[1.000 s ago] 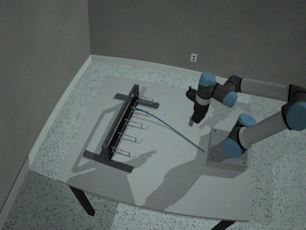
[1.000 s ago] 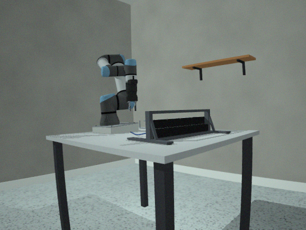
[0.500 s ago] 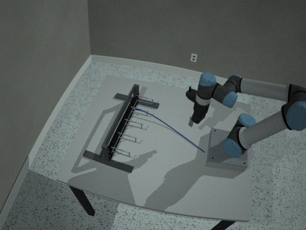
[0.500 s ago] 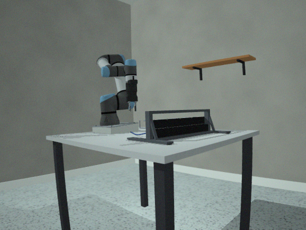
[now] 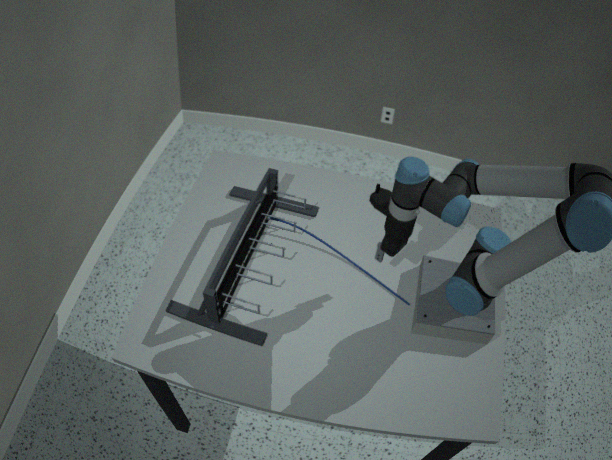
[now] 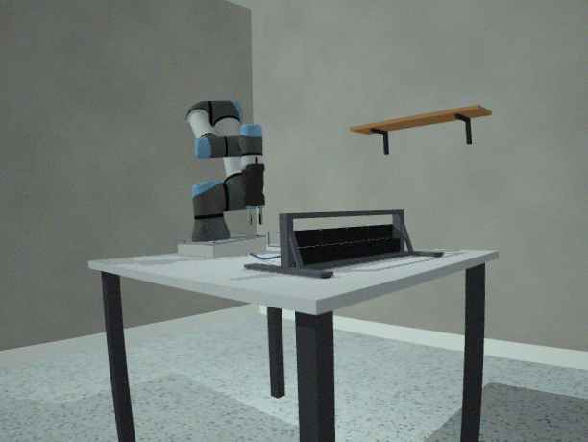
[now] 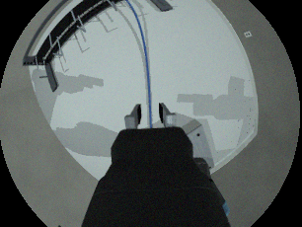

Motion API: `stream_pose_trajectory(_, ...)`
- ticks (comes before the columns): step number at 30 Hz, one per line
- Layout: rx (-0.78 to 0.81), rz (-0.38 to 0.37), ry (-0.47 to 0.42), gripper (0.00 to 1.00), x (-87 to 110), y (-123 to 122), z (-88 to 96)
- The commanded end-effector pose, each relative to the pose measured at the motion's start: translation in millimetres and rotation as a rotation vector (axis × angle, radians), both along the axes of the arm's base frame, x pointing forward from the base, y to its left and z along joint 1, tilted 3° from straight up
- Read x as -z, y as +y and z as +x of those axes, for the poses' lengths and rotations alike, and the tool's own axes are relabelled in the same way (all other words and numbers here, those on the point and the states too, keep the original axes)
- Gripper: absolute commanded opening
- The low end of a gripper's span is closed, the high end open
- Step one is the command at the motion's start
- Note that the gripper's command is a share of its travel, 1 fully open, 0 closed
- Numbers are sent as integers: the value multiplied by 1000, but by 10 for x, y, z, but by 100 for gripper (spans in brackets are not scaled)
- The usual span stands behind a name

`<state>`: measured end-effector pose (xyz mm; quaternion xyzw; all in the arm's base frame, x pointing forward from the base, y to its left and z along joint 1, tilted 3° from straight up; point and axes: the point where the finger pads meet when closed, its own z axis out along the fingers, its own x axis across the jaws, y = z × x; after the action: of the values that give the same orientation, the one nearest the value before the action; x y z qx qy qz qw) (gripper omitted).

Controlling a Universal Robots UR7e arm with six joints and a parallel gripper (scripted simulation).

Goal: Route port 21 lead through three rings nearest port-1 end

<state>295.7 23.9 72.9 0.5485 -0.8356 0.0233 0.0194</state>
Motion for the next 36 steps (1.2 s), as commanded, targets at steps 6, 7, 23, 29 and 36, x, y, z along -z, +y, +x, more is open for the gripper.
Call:
stream_pose_trajectory(6,0,0,-1,67,316,-21,2)
stream_pose_trajectory(7,0,0,-1,67,361,-24,2)
stream_pose_trajectory(23,0,0,-1,67,847,-55,-1)
stream_pose_trajectory(29,0,0,-1,67,949,-61,-2)
stream_pose_trajectory(36,0,0,-1,67,990,-64,-2)
